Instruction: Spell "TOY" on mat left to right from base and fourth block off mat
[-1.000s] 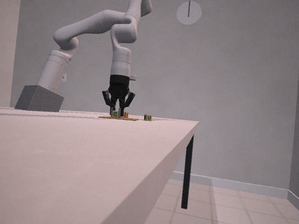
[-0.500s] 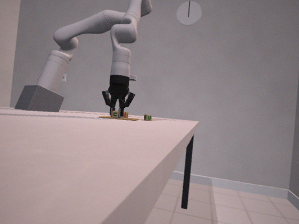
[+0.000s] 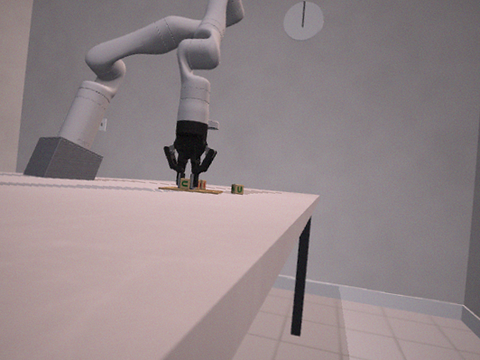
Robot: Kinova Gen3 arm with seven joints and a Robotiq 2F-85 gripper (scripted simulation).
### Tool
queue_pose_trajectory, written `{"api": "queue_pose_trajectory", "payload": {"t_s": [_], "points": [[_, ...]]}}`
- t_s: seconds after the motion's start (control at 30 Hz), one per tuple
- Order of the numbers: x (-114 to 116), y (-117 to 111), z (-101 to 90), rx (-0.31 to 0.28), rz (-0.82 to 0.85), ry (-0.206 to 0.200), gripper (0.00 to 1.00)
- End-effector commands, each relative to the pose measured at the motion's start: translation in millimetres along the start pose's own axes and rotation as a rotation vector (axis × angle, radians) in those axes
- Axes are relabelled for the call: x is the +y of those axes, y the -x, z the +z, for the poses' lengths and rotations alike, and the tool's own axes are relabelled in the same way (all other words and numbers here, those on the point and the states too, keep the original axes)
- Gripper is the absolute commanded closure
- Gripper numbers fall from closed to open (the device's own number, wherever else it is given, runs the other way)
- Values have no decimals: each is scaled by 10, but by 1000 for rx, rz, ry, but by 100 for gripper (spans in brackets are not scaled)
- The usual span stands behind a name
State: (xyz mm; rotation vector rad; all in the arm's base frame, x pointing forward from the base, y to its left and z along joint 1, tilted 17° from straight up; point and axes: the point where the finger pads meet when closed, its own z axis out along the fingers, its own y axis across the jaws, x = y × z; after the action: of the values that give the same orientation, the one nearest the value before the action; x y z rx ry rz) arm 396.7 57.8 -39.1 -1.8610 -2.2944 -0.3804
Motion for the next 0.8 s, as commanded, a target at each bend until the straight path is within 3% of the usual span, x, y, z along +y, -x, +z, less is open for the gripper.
{"api": "queue_pose_trajectory", "payload": {"t_s": [0.0, 0.3, 0.53, 0.77], "points": [[5, 2, -6, 0, 0, 2, 79], [5, 2, -6, 0, 0, 2, 79], [5, 2, -6, 0, 0, 2, 67], [5, 2, -6, 0, 0, 2, 63]]}}
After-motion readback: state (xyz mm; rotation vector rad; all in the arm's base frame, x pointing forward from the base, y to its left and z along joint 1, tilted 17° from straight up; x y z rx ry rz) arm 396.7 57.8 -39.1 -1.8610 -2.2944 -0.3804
